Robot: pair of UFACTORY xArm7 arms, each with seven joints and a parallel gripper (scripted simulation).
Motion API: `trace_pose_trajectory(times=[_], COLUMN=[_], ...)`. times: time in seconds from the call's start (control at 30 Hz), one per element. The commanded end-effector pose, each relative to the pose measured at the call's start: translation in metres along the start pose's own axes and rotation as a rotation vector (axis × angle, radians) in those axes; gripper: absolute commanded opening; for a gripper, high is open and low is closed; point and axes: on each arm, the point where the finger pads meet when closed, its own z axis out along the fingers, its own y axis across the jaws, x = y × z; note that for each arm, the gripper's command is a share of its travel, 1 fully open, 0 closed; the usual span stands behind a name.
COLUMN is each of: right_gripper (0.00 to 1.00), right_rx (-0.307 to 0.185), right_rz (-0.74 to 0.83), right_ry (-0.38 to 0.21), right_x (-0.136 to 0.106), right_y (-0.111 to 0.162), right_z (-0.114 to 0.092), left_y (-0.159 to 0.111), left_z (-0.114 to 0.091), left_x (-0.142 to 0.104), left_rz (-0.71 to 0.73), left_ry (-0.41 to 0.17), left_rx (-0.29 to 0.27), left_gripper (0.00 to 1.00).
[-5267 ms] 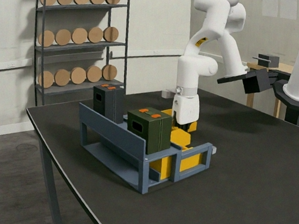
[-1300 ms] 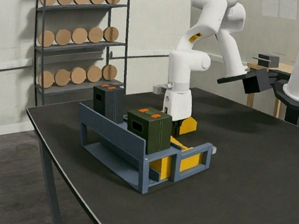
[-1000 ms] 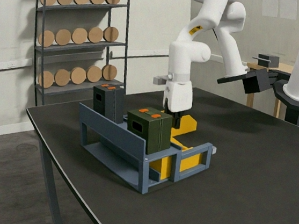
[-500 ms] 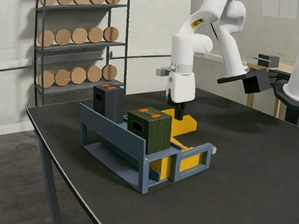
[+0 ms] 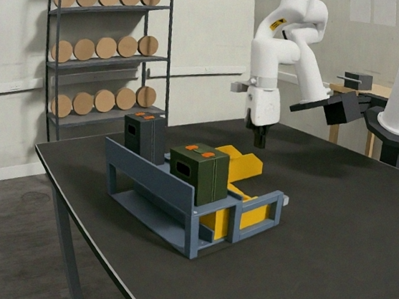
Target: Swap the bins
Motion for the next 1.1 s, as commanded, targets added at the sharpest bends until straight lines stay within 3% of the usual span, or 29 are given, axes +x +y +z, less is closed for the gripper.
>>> trace_pose_trajectory(times=[0.0, 1.07], right_gripper=[0.00, 0.00], right_rx=[0.016, 0.016], right_rz=[0.002, 0.002], right_ry=[-0.003, -0.003], right_x=[-0.0002, -0.0003], right_y=[0.0320, 0.0368], right_z=[-0.0155, -0.0169], left_y=[-0.0001, -0.0001], left_z=[-0.0016, -0.0016], left_x=[0.0010, 0.0010], left_rz=[-0.001, -0.001], left_ry=[0.004, 0.004], left_rx=[-0.001, -0.001], left_gripper=[1.00, 1.00])
